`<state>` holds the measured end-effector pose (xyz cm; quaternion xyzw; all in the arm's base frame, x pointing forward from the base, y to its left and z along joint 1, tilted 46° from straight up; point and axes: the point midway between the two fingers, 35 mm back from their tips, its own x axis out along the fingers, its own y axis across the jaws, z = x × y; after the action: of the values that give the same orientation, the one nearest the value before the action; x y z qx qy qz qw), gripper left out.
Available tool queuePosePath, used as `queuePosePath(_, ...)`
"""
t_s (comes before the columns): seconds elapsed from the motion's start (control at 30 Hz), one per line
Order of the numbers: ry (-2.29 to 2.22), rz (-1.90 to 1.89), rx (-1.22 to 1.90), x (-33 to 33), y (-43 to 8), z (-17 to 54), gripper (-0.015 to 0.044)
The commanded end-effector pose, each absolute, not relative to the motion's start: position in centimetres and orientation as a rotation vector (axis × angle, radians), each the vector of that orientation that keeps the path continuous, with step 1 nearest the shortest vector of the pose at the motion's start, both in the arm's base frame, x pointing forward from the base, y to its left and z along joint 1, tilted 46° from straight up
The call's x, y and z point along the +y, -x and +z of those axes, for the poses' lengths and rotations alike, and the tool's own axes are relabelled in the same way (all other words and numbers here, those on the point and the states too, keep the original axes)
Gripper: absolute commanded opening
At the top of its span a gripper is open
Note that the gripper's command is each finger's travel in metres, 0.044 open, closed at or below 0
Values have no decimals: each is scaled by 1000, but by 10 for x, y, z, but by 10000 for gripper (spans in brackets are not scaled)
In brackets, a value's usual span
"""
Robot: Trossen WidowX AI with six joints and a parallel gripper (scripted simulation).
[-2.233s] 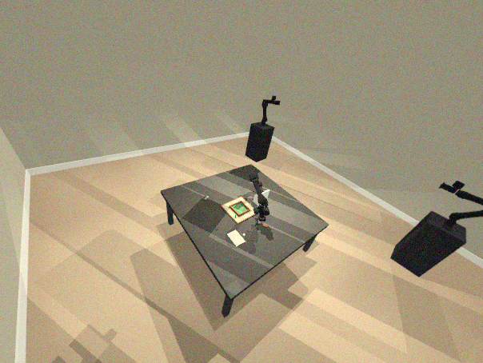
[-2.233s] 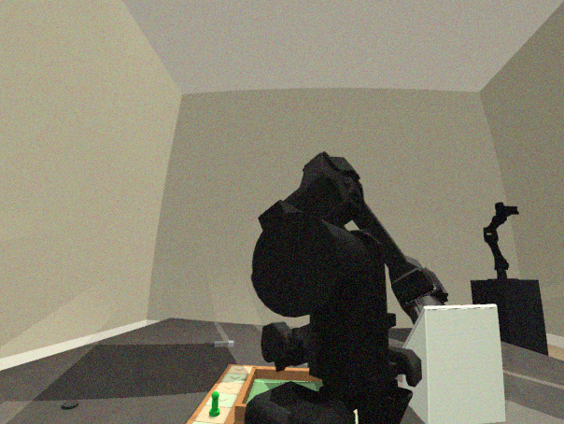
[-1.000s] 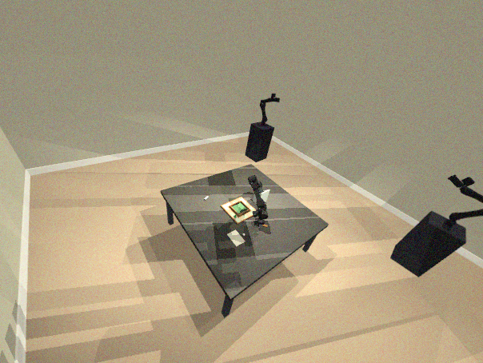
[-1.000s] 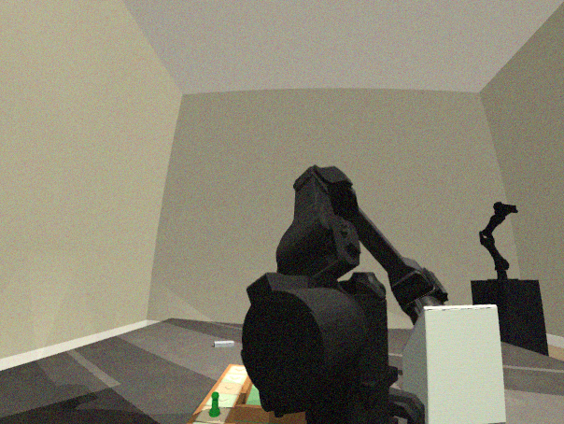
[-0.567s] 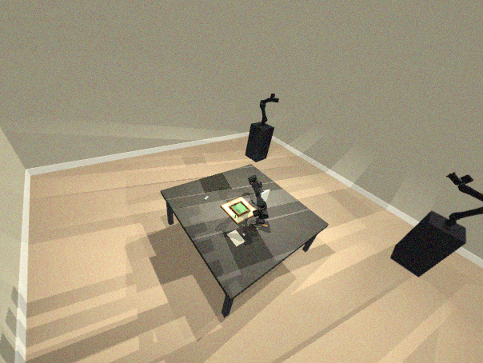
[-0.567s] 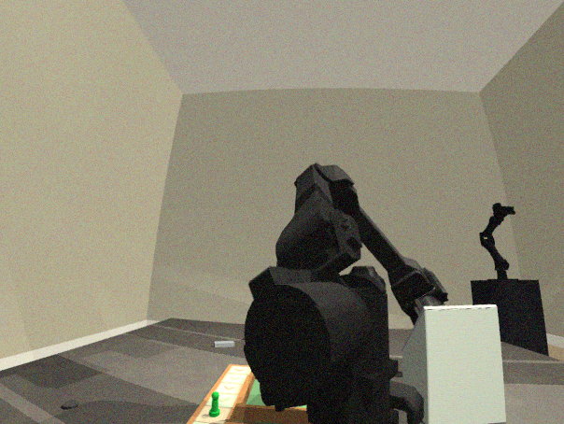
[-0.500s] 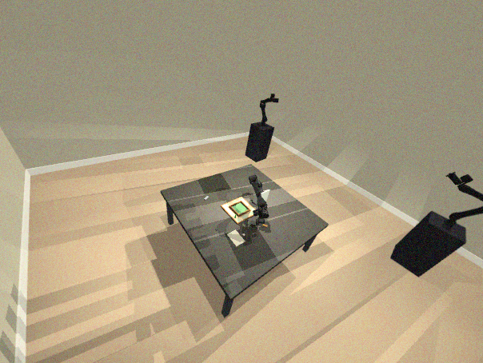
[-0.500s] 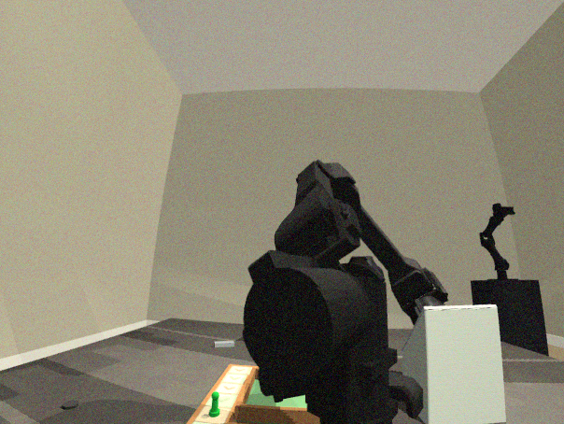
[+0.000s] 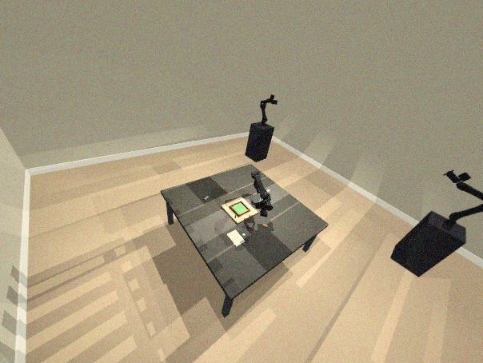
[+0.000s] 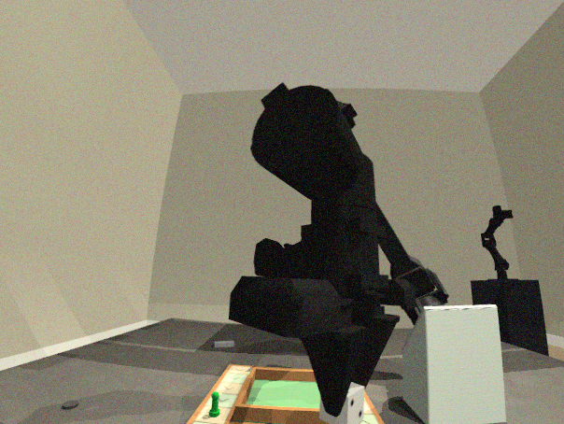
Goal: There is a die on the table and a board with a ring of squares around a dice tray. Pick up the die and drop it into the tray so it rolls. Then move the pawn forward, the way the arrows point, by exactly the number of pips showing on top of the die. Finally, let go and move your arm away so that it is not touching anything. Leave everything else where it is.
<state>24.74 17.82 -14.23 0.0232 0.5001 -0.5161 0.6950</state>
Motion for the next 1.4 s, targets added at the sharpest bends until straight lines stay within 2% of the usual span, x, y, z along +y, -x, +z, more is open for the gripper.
queuePosePath(0.0,-51,-1161,1122,181,-247,-138,0)
queuePosePath(1.37,785,-383,1620,85,-289,-60,0)
